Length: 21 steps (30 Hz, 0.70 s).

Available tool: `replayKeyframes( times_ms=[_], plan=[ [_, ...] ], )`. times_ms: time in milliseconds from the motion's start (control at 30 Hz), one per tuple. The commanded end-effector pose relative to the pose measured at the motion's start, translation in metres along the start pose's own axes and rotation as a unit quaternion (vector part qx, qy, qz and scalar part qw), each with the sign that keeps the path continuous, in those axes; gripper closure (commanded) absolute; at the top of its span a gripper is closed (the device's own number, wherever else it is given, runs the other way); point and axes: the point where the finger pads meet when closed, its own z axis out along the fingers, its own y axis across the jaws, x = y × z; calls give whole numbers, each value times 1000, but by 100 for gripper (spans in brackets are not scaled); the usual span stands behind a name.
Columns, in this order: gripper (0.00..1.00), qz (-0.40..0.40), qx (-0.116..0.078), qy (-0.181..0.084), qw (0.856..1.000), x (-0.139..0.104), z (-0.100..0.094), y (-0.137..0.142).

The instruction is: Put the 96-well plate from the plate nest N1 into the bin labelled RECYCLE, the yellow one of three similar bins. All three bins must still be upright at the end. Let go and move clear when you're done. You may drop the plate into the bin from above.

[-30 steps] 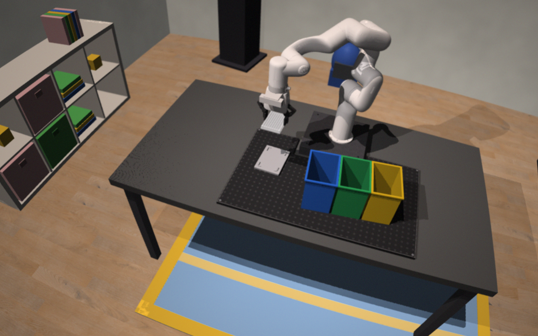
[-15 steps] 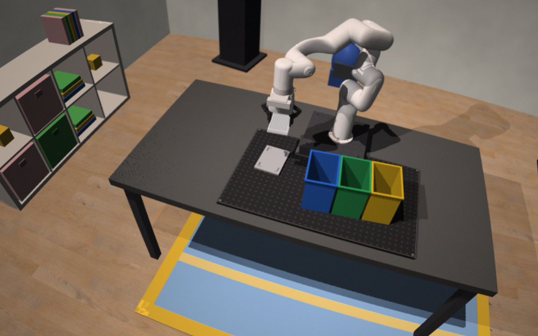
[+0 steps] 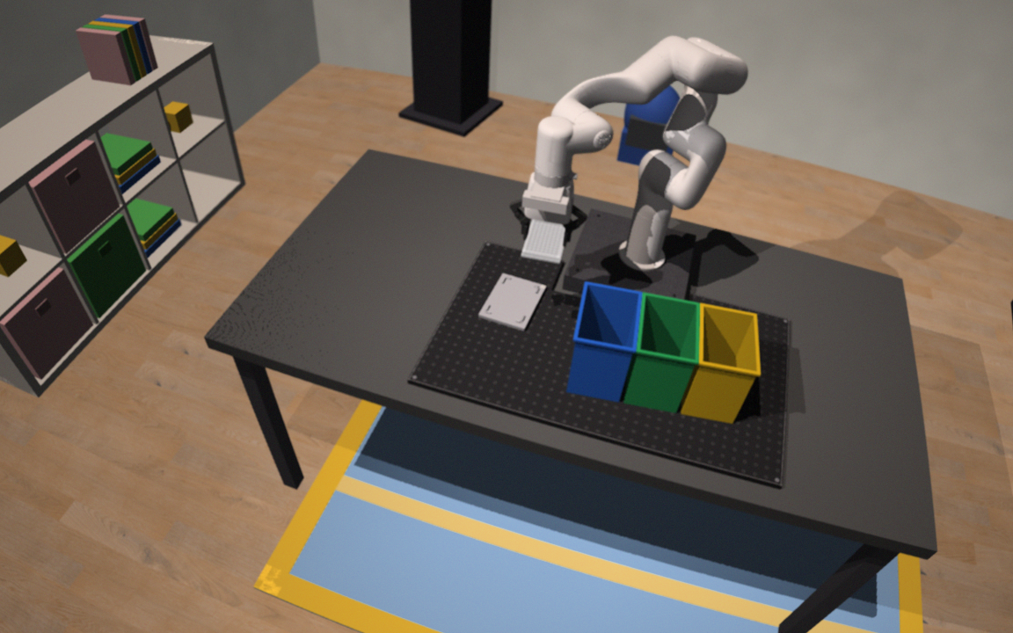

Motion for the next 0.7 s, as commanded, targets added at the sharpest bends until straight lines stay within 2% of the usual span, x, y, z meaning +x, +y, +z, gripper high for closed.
replayKeyframes(
  times_ms=[0,667],
  plan=[
    [100,0,-2,1,1000,3,-1,-6],
    [100,0,-3,0,1000,22,0,-63]
  ],
)
